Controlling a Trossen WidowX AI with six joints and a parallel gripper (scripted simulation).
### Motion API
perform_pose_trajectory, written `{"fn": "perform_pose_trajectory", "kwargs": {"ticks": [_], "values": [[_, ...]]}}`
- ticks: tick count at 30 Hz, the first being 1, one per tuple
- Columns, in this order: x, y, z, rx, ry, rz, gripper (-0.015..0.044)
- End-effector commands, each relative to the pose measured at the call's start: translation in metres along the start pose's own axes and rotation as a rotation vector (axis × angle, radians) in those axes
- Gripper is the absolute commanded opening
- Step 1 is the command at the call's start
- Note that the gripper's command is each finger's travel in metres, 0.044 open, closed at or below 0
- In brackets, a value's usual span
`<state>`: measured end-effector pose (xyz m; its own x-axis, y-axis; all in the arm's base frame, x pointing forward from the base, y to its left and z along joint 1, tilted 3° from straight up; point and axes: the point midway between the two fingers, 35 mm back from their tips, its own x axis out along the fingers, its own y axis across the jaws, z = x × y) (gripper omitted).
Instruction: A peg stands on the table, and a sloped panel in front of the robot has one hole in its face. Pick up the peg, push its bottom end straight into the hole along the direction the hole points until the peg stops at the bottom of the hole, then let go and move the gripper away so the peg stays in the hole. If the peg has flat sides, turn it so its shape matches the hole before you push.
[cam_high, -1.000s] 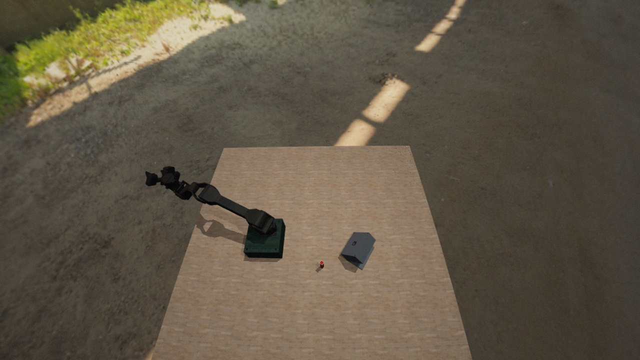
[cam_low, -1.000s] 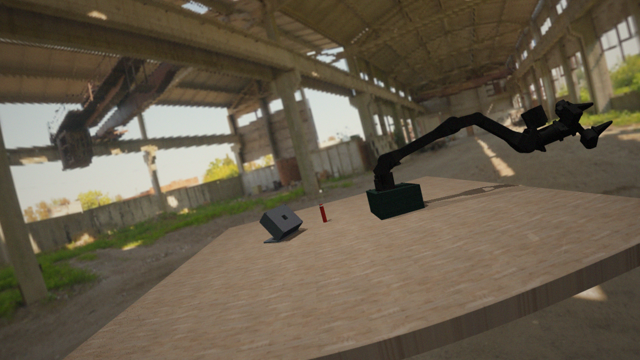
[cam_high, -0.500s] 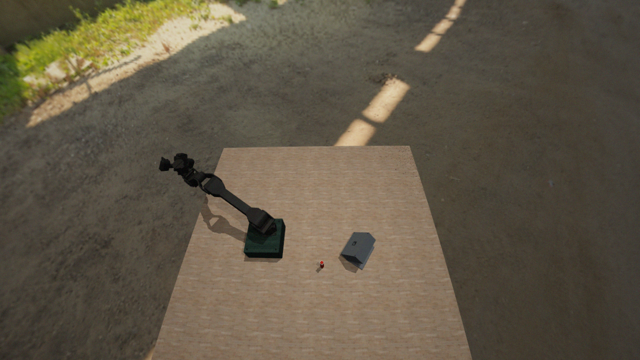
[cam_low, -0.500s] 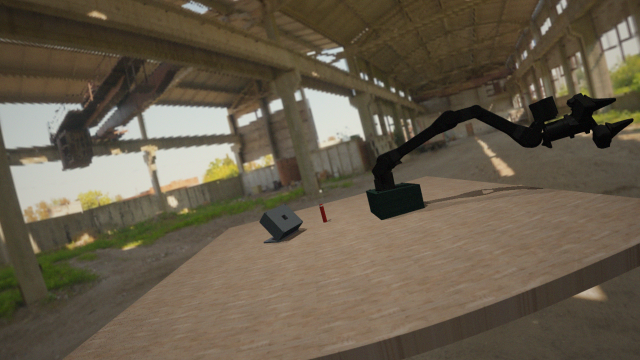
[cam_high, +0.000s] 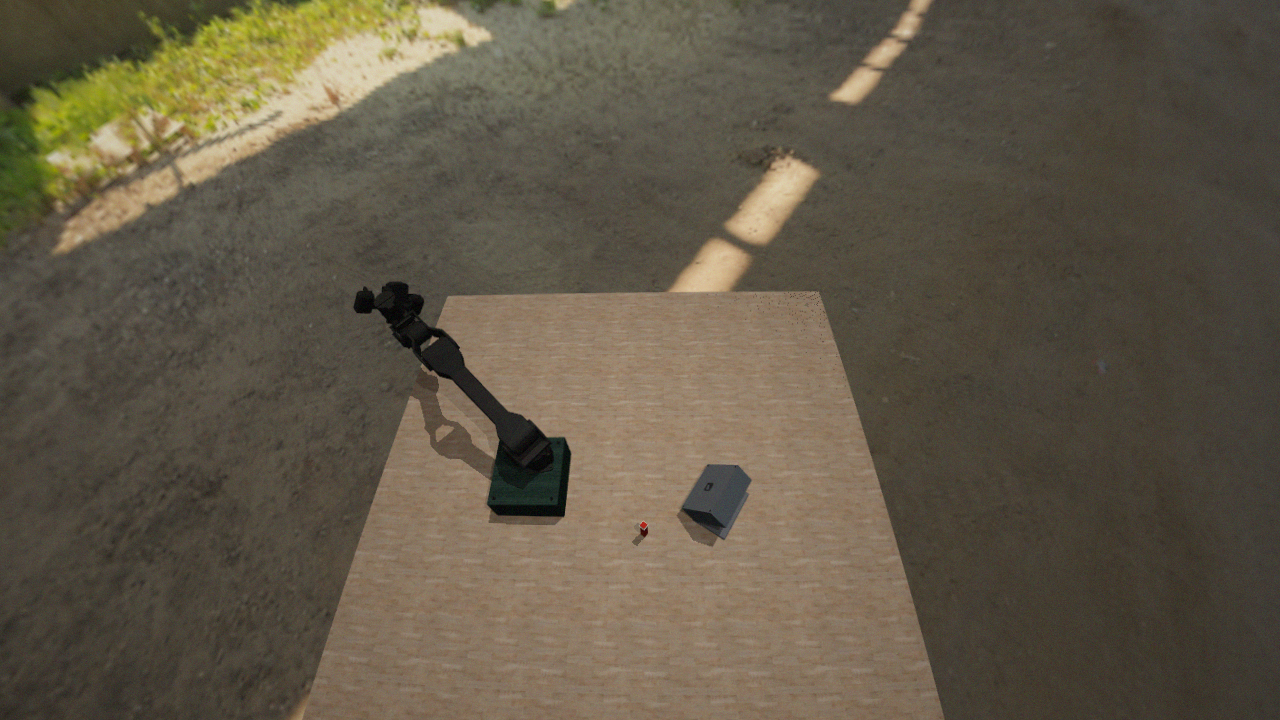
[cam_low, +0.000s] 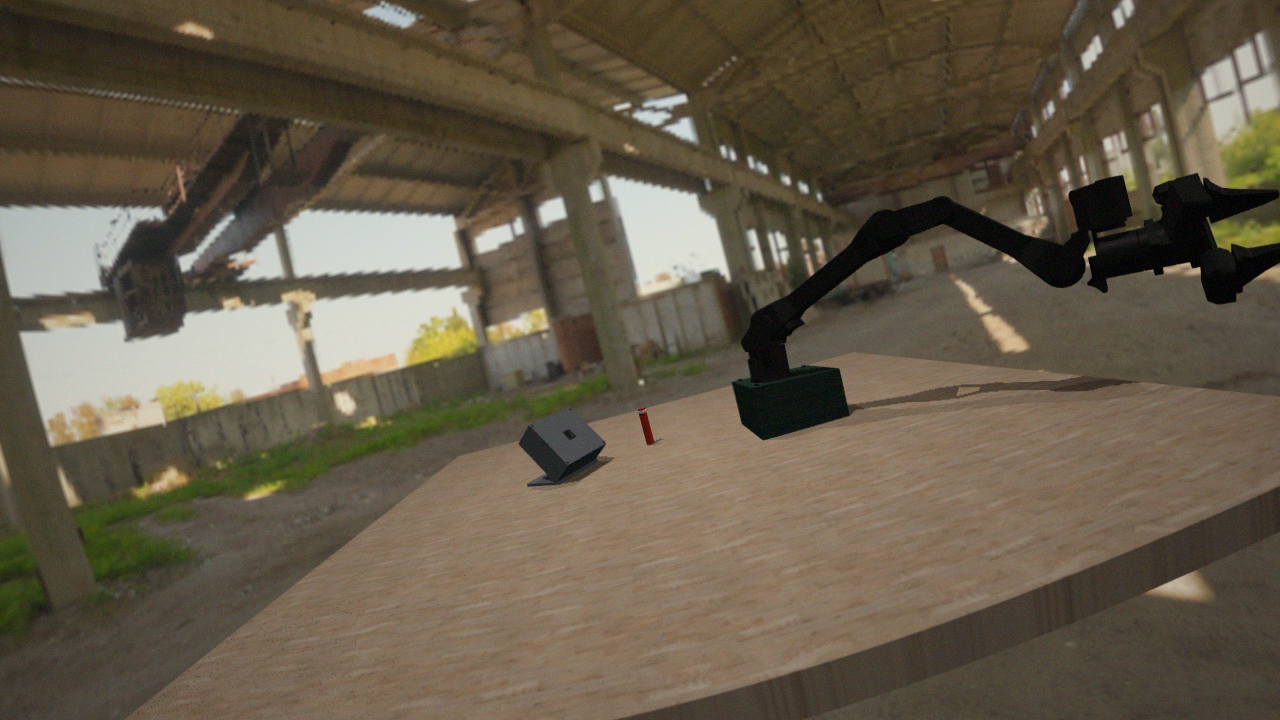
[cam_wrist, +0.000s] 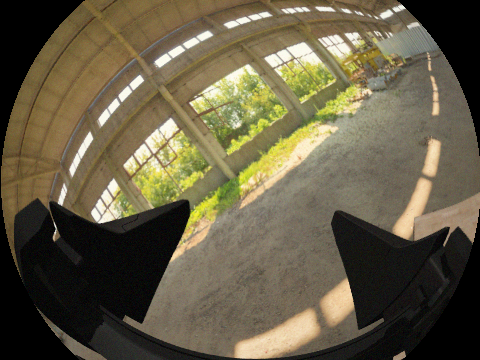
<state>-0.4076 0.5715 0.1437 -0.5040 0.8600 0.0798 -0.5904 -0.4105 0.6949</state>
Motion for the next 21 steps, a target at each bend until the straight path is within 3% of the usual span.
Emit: {"fn": "perform_pose_trajectory", "kwargs": {"ticks": [1, 21], "values": [[-0.001, -0.033, 0.023, -0.022, -0.007, -0.071, 0.0440], [-0.027, -0.151, 0.128, -0.095, -0.056, -0.328, 0.0440]]}}
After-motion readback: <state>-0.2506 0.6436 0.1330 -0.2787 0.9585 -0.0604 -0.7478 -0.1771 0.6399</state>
